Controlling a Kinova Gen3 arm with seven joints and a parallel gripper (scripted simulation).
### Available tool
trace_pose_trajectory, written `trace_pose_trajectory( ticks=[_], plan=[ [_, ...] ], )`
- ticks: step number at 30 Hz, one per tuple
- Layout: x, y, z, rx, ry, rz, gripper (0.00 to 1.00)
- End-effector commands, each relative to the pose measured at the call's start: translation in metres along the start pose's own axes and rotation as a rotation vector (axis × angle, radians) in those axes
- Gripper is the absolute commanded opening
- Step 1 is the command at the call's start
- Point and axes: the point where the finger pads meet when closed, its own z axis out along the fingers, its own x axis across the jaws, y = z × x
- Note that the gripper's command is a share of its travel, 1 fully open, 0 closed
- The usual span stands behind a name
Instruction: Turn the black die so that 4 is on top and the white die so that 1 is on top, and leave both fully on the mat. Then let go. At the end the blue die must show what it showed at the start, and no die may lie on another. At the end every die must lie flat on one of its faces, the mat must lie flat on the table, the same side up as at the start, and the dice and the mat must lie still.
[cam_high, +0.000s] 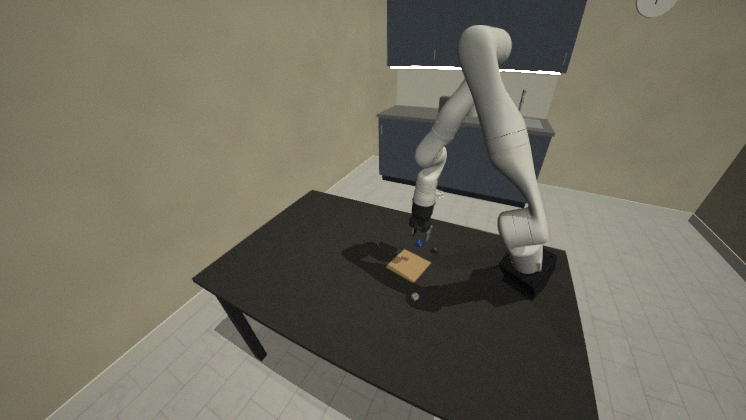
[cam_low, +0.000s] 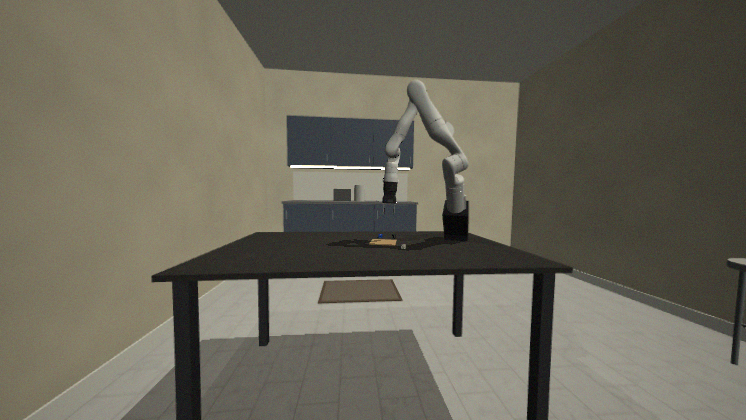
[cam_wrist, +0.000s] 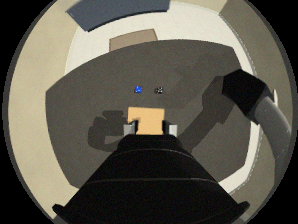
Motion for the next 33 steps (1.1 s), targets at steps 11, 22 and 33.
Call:
trace_pose_trajectory(
  ticks=[11,22,33],
  plan=[
    [0.002,-0.021,0.003,-0.001,0.005,0.019,1.00],
    [0.030,-0.106,0.017,0.011,0.047,0.084,1.00],
    [0.031,-0.107,0.018,0.011,0.048,0.085,1.00]
  ],
)
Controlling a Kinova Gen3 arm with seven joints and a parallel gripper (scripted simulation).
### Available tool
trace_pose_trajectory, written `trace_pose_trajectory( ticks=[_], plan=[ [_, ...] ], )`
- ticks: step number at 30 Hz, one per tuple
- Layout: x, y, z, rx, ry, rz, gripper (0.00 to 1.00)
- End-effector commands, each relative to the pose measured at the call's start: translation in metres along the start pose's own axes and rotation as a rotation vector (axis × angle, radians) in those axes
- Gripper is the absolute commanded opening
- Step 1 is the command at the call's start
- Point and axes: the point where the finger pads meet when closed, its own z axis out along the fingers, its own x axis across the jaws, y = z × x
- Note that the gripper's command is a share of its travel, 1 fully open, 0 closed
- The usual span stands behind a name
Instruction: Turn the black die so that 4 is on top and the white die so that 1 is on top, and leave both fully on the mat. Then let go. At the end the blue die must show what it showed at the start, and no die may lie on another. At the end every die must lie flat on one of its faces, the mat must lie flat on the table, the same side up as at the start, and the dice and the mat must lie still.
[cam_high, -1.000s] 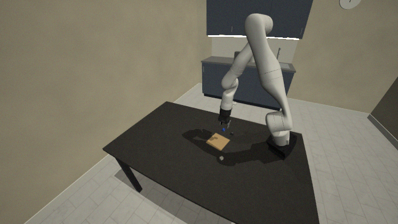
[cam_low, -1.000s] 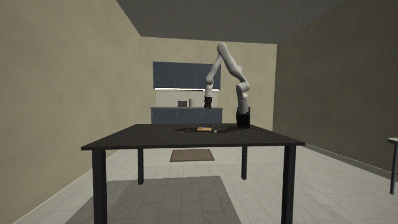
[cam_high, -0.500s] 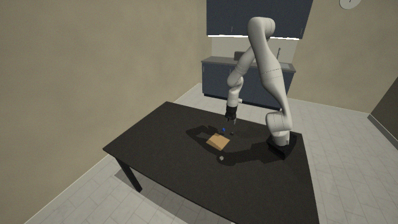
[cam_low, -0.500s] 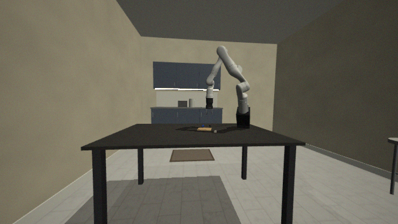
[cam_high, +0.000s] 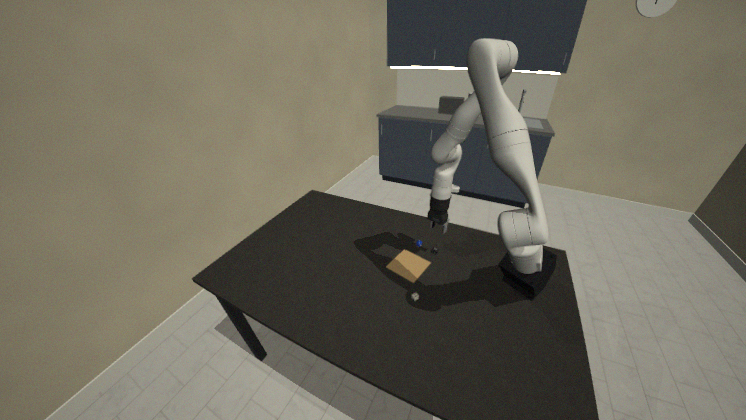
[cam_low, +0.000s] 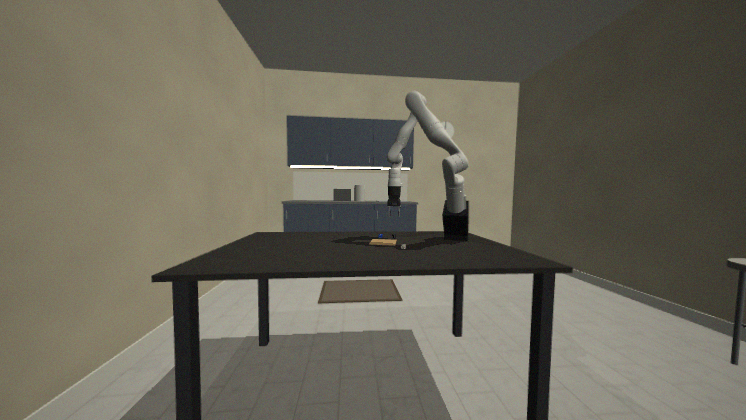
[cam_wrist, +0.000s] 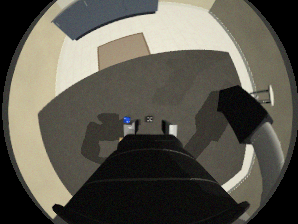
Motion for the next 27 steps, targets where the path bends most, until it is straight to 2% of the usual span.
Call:
trace_pose_trajectory(
  ticks=[1,11,13,17,19,20,27],
  plan=[
    [0.000,0.000,0.000,0.000,-0.001,0.001,1.00],
    [0.000,0.000,0.000,0.000,-0.001,0.001,1.00],
    [-0.001,0.000,0.011,0.000,-0.001,0.001,1.00],
    [-0.001,0.001,0.049,0.000,-0.001,0.001,1.00],
    [0.000,0.001,0.053,0.000,-0.001,0.001,1.00],
    [0.000,0.001,0.053,0.000,-0.001,0.001,0.70],
    [0.000,0.001,0.053,0.000,-0.001,0.001,0.70]
  ],
)
